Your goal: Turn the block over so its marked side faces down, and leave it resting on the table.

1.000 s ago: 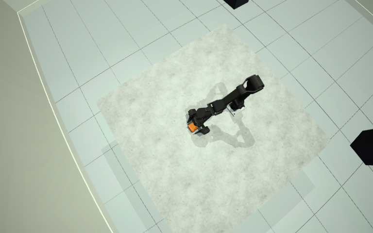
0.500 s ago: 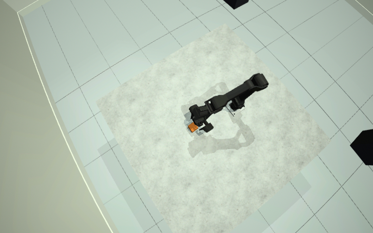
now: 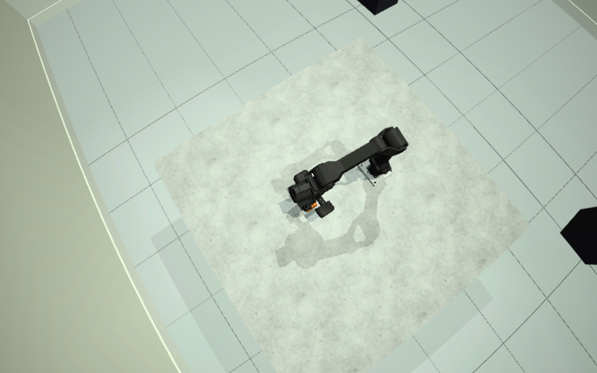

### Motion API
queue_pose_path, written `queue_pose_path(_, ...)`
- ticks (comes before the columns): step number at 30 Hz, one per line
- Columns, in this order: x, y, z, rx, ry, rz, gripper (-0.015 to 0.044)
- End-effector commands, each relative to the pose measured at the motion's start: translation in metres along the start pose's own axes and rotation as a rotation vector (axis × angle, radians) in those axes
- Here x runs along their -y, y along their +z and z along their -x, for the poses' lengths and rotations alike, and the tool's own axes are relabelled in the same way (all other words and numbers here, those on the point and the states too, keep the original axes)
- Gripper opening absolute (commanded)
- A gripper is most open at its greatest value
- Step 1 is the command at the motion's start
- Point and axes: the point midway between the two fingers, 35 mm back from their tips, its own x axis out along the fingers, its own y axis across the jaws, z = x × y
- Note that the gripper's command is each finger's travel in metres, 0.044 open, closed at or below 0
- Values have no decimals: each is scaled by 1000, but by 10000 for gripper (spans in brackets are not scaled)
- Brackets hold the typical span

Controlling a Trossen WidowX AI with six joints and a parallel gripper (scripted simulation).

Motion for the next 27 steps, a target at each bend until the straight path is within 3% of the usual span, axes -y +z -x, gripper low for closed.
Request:
queue_pose_path(1,0,7,5,-104,-7,6,440)
queue_pose_path(8,0,8,7,-184,-8,14,440)
queue_pose_path(12,0,3,-24,-184,-8,14,440)
queue_pose_path(27,1,-1,-48,-184,-8,14,440)
